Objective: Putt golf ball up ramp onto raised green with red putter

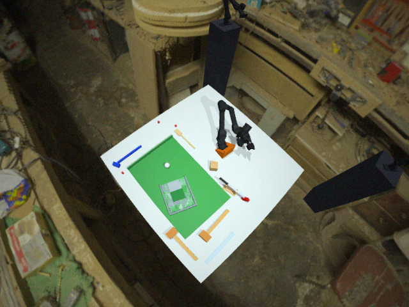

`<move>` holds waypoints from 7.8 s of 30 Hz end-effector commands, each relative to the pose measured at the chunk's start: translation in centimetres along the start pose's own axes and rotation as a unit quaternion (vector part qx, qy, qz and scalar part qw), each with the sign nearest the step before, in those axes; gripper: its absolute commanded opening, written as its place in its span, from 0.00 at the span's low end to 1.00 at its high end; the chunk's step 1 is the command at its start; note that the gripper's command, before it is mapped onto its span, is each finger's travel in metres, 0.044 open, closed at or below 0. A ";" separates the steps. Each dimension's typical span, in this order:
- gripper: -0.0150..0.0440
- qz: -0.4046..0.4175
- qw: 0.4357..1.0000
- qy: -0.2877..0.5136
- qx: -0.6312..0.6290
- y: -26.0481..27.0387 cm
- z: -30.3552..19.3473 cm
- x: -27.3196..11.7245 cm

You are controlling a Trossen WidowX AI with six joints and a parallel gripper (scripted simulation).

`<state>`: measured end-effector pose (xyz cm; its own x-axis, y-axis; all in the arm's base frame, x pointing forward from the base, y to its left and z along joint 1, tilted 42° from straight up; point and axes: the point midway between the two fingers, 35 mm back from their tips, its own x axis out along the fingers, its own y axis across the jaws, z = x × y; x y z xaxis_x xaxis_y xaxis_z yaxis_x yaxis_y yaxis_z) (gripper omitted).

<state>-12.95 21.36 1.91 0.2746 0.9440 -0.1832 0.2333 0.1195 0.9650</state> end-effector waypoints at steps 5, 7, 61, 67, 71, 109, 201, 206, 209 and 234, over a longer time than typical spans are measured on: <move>1.00 -0.033 0.995 -0.047 -0.076 -0.5 0.2 2.5; 1.00 -0.052 0.987 -0.067 -0.140 -0.9 0.5 3.6; 1.00 -0.533 0.148 0.661 -0.507 -0.4 31.5 14.0; 1.00 -0.533 0.148 0.661 -0.507 -0.5 31.4 14.0; 1.00 -0.533 0.148 0.661 -0.507 -1.6 31.9 13.4; 0.87 -0.534 0.152 0.659 -0.508 -5.9 33.8 11.0; 0.25 -0.843 0.464 0.069 -0.265 20.4 40.1 -8.2; 0.25 -0.851 0.477 -0.011 -0.219 21.5 39.7 -11.3; 0.25 -0.853 0.482 -0.060 -0.191 22.0 39.3 -13.1; 0.25 -0.846 0.492 -0.164 -0.122 19.5 40.0 -17.8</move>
<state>24.00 -5.20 16.63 0.0149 -0.6628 -0.7487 0.2749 0.7226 -0.6342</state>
